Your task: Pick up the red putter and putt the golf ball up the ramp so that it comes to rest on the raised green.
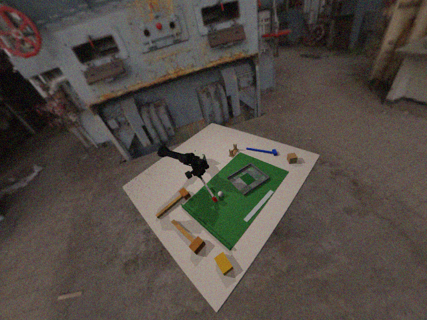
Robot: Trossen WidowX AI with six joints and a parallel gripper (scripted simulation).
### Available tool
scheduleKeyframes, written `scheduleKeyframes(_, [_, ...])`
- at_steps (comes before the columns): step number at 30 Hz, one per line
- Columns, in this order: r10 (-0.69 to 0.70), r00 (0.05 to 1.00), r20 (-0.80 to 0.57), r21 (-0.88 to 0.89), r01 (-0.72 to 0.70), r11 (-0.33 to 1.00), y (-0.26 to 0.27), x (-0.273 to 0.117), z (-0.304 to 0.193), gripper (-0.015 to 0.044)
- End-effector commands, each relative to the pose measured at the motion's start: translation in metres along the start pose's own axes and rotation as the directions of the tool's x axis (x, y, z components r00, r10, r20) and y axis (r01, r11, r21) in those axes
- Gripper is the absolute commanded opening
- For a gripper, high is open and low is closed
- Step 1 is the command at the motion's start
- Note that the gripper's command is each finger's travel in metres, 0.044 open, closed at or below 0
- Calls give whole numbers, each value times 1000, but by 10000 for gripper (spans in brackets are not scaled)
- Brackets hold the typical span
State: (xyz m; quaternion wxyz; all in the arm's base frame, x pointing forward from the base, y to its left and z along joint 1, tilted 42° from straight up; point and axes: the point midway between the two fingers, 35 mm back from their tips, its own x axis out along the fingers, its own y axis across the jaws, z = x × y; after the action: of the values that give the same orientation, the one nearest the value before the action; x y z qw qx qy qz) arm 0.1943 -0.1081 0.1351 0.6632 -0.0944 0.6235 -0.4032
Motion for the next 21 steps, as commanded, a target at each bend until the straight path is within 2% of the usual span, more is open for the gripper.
scheduleKeyframes(1, [-3, 1000, 11, 3, 3, 1000, -2, 4, 1, 0])
scheduleKeyframes(11, [0, 1000, 0, 0, 0, 1000, -1, 1, 0, 0])
scheduleKeyframes(21, [-4, 1000, 11, 3, 4, 1000, -31, 4, 1, 0])
